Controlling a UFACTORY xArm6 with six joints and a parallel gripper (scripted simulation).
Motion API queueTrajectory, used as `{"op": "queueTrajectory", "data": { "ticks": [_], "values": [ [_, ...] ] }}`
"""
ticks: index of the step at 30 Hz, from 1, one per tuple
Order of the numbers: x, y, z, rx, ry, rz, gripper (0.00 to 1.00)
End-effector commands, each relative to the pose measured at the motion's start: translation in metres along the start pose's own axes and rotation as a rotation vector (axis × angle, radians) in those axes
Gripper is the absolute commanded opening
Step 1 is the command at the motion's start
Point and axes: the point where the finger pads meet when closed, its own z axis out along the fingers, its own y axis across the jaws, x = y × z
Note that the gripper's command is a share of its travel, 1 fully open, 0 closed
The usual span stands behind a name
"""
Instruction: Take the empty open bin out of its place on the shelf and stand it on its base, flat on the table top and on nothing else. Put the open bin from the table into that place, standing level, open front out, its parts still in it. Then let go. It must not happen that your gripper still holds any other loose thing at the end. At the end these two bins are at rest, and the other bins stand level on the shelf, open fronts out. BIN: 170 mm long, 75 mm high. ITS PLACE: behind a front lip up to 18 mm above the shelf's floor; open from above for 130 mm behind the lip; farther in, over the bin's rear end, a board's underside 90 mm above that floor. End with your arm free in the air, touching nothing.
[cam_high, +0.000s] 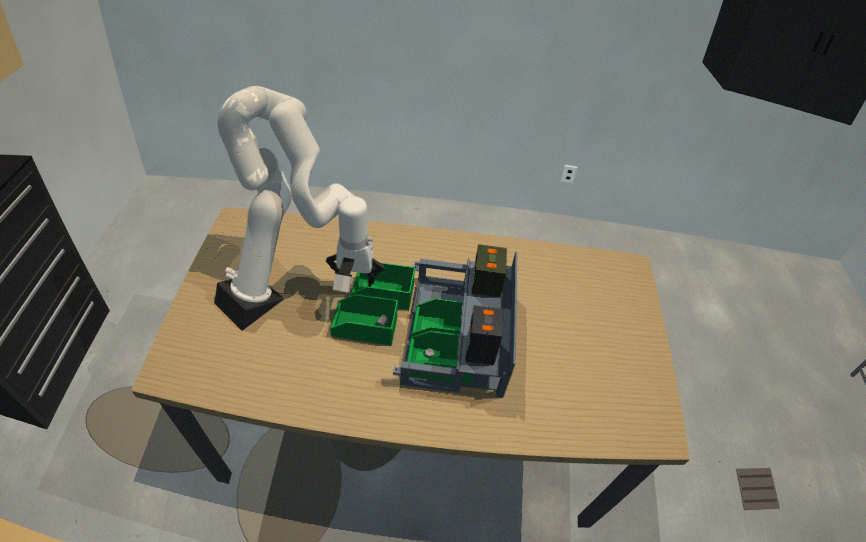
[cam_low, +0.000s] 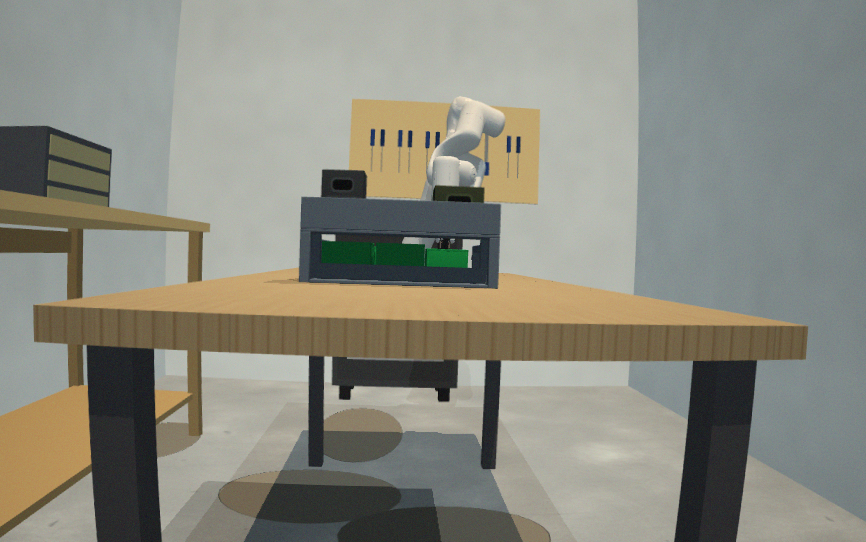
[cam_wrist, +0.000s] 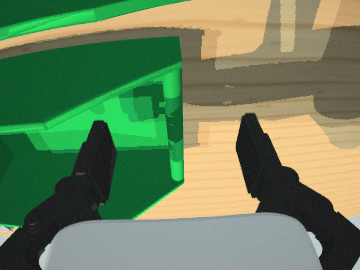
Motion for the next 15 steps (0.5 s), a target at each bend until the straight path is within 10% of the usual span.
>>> {"op": "queueTrajectory", "data": {
  "ticks": [1, 15],
  "values": [
    [0.0, -0.001, -0.002, 0.003, 0.0, -0.001, 0.95],
    [0.0, -0.001, -0.015, 0.003, 0.0, -0.001, 0.95]
  ]
}}
